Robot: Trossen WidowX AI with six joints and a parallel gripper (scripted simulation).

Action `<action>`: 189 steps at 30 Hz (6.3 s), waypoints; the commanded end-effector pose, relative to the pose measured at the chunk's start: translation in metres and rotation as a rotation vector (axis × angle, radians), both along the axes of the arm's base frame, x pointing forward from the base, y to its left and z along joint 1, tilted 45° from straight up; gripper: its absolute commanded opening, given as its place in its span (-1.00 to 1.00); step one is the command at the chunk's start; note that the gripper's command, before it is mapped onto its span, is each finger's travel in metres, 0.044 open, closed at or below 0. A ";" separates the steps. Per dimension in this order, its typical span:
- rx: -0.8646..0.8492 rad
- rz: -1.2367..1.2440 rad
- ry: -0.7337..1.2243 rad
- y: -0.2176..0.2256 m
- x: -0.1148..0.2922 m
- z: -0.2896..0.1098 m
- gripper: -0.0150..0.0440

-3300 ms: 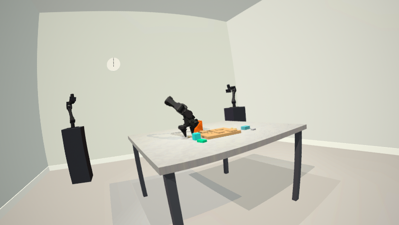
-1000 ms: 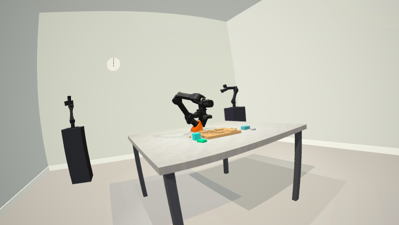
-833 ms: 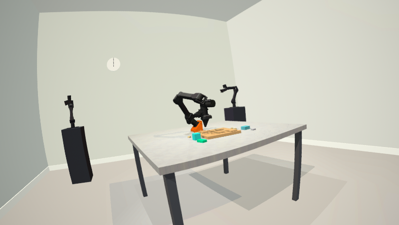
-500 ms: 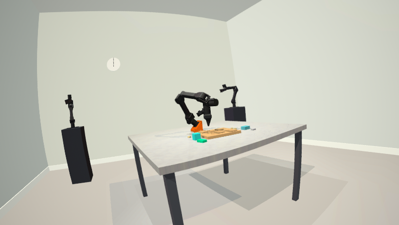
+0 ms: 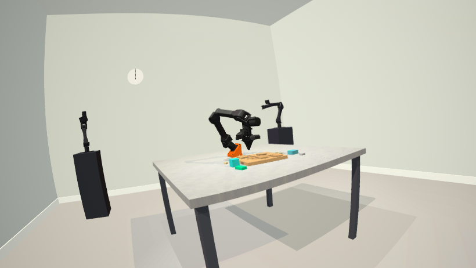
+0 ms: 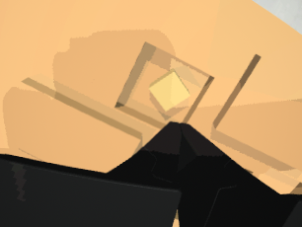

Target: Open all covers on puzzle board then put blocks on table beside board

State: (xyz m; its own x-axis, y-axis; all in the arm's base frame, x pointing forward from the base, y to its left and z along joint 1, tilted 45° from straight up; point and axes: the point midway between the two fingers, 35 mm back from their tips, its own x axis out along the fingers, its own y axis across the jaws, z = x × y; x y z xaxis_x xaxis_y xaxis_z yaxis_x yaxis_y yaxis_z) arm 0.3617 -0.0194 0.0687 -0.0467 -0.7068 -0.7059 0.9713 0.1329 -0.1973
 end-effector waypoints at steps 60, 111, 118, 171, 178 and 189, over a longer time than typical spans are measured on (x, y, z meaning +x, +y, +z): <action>0.035 0.538 0.532 -0.041 0.002 -0.048 -0.49; 0.036 0.522 0.514 -0.005 0.004 -0.012 0.00; 0.035 0.521 0.514 -0.018 0.003 -0.024 0.00; 0.034 0.521 0.514 -0.036 0.002 -0.042 0.00; 0.034 0.521 0.514 -0.039 0.002 -0.045 0.00; 0.037 0.517 0.511 -0.043 0.002 -0.049 -0.05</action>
